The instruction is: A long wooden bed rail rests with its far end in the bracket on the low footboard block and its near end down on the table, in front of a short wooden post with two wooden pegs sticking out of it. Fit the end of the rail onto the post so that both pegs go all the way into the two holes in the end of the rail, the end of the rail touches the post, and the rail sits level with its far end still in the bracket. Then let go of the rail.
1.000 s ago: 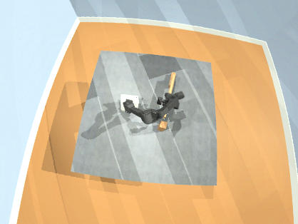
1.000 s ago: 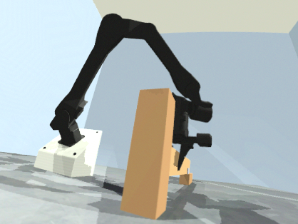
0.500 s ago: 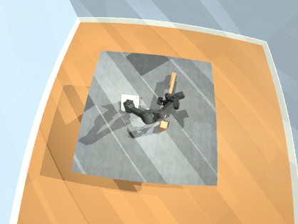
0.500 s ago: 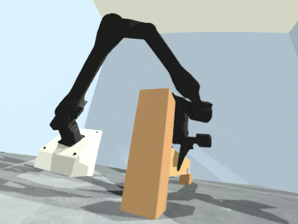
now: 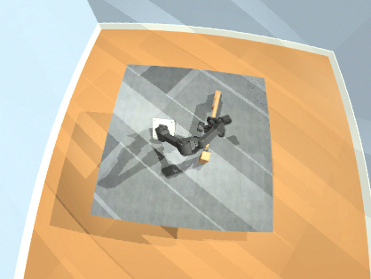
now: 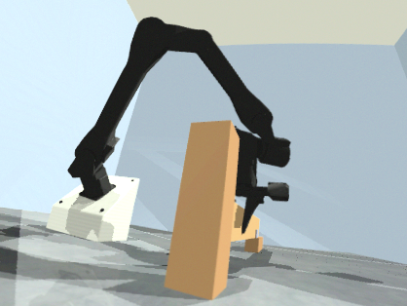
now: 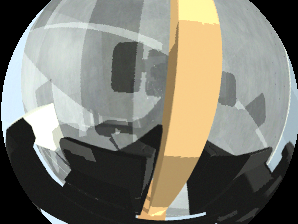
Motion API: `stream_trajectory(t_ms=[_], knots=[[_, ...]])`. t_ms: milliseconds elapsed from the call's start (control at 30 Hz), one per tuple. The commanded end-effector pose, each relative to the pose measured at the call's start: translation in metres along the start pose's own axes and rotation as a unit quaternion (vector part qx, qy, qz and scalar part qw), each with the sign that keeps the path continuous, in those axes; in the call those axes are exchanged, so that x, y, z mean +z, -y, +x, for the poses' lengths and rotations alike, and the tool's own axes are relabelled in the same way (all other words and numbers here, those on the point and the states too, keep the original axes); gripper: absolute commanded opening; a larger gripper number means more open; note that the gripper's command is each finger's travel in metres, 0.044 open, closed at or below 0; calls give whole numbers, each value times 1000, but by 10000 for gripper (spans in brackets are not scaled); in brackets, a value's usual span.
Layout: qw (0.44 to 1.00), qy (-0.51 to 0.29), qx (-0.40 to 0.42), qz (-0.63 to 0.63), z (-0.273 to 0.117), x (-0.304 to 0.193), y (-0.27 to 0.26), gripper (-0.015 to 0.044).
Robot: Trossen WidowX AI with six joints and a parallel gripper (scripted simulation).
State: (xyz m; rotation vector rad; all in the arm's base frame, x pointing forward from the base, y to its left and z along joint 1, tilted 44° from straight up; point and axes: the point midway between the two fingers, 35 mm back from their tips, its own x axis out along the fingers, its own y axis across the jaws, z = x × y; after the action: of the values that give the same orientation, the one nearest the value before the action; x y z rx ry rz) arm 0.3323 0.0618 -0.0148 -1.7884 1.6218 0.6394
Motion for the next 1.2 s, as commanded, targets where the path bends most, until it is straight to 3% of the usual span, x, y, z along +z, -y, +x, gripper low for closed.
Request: stream_trajectory(t_ms=[0, 1167], knots=[[1000, 1, -2, -3, -3, -1, 0, 0], [1000, 1, -2, -3, -3, -12, 1, 0]])
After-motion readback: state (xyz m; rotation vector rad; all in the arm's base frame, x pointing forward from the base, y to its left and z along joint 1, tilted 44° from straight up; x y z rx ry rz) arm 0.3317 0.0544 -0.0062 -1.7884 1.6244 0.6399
